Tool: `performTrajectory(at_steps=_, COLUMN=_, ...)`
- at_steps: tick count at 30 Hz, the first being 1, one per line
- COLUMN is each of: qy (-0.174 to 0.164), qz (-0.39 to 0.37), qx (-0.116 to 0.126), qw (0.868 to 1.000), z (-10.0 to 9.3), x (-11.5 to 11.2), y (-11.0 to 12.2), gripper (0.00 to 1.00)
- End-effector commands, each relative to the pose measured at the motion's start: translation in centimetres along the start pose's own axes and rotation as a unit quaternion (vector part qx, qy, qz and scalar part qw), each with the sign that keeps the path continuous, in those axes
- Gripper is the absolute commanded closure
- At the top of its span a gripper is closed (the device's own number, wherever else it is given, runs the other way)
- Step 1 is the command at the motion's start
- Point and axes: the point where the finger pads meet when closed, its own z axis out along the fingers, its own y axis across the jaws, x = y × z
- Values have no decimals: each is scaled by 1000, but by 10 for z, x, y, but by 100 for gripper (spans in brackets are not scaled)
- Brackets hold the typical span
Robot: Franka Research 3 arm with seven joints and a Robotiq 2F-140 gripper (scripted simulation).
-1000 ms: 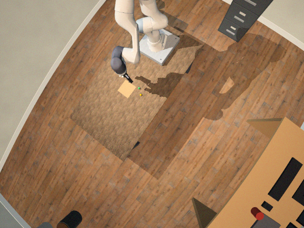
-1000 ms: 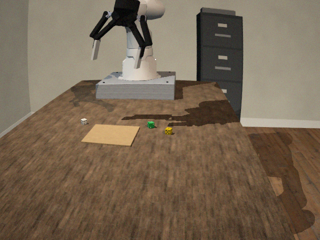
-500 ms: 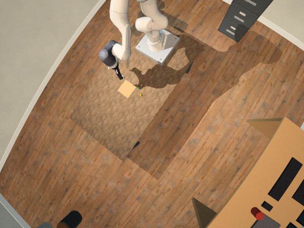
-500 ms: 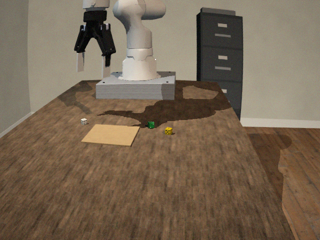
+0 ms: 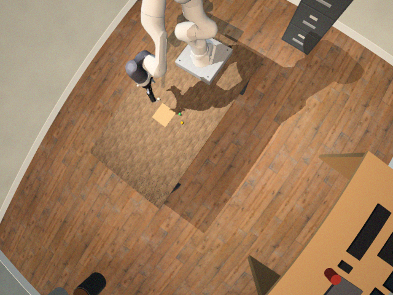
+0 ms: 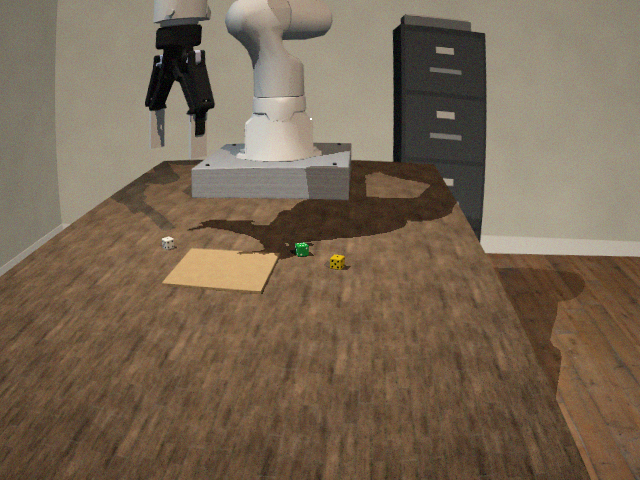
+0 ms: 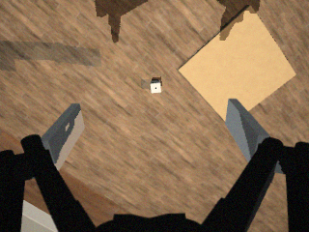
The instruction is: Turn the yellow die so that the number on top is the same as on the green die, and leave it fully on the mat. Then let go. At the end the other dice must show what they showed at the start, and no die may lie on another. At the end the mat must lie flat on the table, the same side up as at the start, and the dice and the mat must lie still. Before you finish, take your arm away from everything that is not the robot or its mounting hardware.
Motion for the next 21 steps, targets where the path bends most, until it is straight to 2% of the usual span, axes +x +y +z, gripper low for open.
performTrajectory(at_steps=1, qy=0, qz=8, qx=-1, qw=1000, z=1, x=0, y=-1, gripper=0)
performTrajectory(at_steps=15, qy=1, qz=8, qx=-1, qw=1000, z=2, x=0, y=-1, gripper=0)
performTrajectory(at_steps=21, qy=1, qz=8, qx=-2, qw=1000, z=17, x=0, y=0, gripper=0)
